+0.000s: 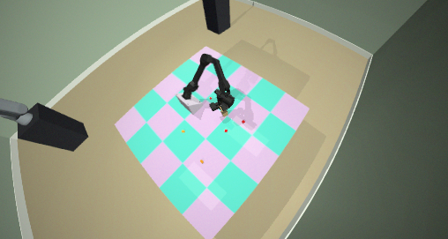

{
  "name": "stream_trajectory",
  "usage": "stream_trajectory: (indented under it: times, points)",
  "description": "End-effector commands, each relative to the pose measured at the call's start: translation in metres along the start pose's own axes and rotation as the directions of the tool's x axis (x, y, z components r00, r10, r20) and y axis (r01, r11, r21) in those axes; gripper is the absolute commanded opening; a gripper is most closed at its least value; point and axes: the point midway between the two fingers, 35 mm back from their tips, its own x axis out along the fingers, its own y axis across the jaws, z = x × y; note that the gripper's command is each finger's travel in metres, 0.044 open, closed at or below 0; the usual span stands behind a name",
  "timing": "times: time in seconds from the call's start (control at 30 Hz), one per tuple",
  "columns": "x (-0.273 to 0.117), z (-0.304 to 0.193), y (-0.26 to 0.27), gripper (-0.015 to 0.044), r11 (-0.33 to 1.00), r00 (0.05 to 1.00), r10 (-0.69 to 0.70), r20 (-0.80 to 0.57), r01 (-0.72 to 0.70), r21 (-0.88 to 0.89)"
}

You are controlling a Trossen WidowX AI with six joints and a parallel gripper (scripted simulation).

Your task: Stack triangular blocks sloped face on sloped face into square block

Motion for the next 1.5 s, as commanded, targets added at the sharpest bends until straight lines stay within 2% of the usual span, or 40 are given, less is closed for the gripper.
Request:
stream_trajectory:
  times: [0.0,1.47]
  points:
    - [0.0,0.0,0.0,0.0,1.0,1.0,0.003,-0.001,-0.003,0.004]
    - [0.02,0.008,0.0,0.0,1.0,1.0,0.007,-0.003,-0.007,0.006]
